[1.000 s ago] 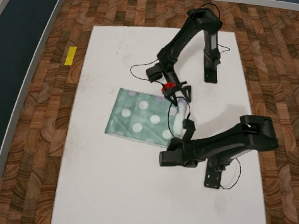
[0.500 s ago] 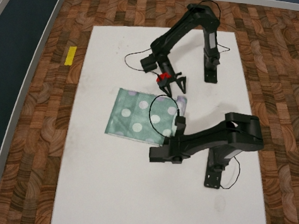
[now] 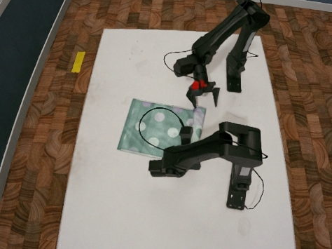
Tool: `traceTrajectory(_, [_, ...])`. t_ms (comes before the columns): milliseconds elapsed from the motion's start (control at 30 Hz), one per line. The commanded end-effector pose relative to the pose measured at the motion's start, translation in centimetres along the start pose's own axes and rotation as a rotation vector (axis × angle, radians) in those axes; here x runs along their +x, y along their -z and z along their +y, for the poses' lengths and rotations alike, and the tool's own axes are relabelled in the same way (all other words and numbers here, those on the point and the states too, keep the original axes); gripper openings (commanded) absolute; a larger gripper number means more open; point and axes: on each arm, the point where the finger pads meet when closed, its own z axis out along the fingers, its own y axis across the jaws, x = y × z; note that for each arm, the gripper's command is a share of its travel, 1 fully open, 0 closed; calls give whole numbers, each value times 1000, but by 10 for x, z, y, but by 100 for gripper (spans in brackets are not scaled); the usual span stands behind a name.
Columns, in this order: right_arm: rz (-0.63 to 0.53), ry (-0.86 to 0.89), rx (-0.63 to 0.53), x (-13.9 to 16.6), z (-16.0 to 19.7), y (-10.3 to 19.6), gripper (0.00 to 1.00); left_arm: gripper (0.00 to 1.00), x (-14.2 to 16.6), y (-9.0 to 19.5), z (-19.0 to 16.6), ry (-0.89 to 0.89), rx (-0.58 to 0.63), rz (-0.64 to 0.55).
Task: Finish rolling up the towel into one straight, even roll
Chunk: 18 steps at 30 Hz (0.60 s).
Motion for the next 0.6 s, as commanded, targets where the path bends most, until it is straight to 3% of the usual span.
traceTrajectory(0, [-43, 96, 265, -11, -10, -3, 92, 17, 3, 0, -13, 112, 145, 38])
traceTrajectory(133, [-43, 195, 397, -14, -3, -9, 94, 17, 2, 1, -14, 178, 226, 47])
traceTrajectory(200, [-43, 195, 397, -14, -3, -9, 94, 17, 2, 1, -14, 178, 226, 47])
traceTrajectory(367, [-52, 311, 595, -17, 4, -14, 96, 17, 1, 2, -14, 244, 308, 55])
traceTrajectory(567, [-54, 365, 678, -19, 8, -17, 98, 17, 1, 2, -14, 290, 365, 62])
